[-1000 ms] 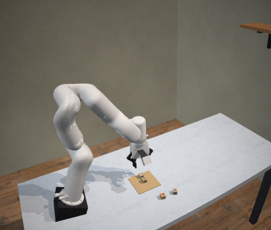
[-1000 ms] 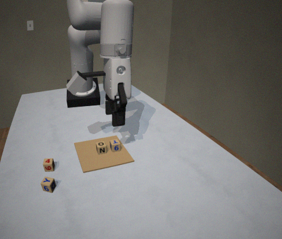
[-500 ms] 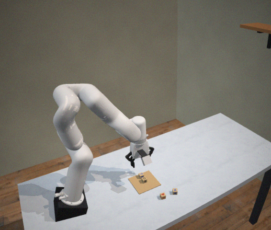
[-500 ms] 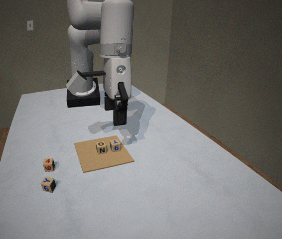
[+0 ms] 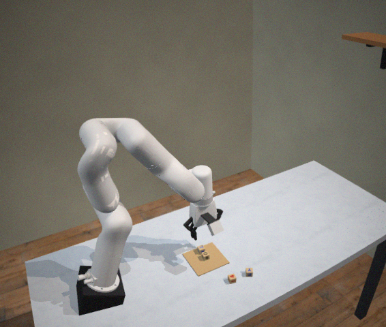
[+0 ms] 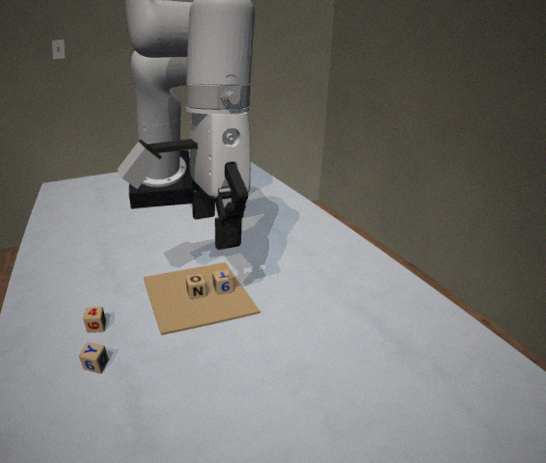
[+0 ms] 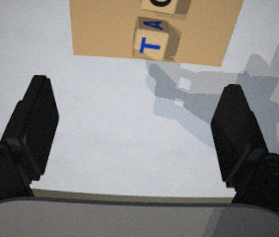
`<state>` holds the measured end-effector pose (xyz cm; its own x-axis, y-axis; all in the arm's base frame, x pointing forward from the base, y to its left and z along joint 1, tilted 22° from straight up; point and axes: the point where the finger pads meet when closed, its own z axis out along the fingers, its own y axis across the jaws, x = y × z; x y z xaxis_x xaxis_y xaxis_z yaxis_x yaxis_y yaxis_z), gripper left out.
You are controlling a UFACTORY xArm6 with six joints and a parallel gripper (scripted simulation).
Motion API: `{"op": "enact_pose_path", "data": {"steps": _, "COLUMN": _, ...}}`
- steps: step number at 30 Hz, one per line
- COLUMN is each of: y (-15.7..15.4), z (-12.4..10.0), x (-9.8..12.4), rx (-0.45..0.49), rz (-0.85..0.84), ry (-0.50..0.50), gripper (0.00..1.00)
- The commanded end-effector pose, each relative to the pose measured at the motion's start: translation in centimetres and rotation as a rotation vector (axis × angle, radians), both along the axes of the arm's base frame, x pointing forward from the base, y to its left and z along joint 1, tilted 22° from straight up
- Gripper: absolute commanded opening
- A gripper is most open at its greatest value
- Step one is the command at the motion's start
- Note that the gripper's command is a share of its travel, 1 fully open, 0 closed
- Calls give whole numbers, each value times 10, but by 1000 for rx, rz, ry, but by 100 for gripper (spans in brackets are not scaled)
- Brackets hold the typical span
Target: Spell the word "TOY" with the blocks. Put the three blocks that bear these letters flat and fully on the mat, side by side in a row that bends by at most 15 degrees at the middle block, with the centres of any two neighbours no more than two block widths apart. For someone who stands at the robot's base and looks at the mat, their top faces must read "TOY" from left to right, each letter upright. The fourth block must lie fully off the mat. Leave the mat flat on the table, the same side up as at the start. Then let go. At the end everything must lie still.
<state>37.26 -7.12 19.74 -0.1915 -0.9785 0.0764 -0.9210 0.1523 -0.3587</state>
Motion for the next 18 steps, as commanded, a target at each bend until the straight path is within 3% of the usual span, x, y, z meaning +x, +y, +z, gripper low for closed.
{"op": "enact_pose_path", "data": {"steps": 1, "y": -20, "z": 6, "x": 10, "rx": -31, "rz": 117, "ry": 19, "gripper": 100}}
{"op": "enact_pose_path", "data": {"steps": 18, "y": -85, "z": 19, "x": 31, "rx": -147, "rz": 446, "ry": 71, "gripper": 100}}
